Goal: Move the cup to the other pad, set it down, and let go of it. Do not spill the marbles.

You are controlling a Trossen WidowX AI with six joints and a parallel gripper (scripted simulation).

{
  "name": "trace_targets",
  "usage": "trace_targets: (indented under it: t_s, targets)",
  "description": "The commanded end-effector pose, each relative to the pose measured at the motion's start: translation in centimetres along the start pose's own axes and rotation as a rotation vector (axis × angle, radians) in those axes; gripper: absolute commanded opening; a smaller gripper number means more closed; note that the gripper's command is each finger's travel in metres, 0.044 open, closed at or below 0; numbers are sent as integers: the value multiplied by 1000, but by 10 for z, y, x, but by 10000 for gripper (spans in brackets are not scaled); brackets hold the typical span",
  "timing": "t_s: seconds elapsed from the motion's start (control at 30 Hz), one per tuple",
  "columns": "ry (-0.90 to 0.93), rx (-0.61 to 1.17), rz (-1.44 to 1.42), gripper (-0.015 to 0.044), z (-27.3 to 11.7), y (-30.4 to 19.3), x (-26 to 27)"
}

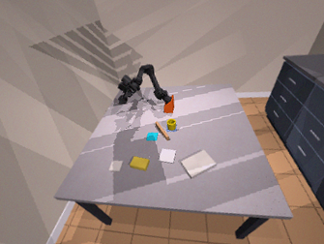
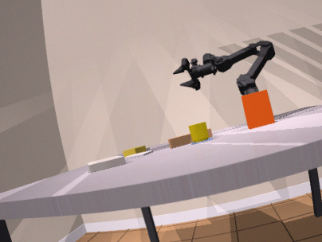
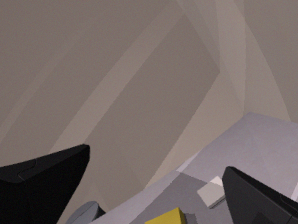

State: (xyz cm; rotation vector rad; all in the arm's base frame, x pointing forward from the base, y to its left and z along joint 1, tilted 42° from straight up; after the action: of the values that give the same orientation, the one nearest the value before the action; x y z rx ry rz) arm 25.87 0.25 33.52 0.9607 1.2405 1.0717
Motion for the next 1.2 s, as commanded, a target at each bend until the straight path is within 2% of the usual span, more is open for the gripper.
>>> trace_targets:
  t_s: [0.0, 0.13, 0.27, 0.43, 0.63, 0.8, 0.93, 1.17]
  targets:
    - [4, 14, 16, 374, 2, -2, 2]
    - [50, 307, 305, 269, 25, -53, 37]
    - [9, 598, 523, 167, 33, -101, 74]
    - [-151, 912, 677, 167, 23, -155, 116]
    - [-446, 1161, 713, 167, -5, -207, 154]
    - [-802, 1239, 643, 167, -40, -243, 175]
    - [-1067, 1152, 525, 167, -68, -262, 185]
    - [-1121, 1112, 492, 167, -78, -264, 185]
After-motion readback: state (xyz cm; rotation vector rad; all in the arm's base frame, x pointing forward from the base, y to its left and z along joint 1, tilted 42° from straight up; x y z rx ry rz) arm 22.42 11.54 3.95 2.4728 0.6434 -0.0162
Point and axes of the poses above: the point midway between the two fingers, 35 mm back from their tips, its own z axis out along the fingers, its own x axis across the jaws, y = z × x, the point moved 5 cm from there along -z, back along the fingers, and after that the axes turned 15 degrees about -z, right-handed, at the moved point
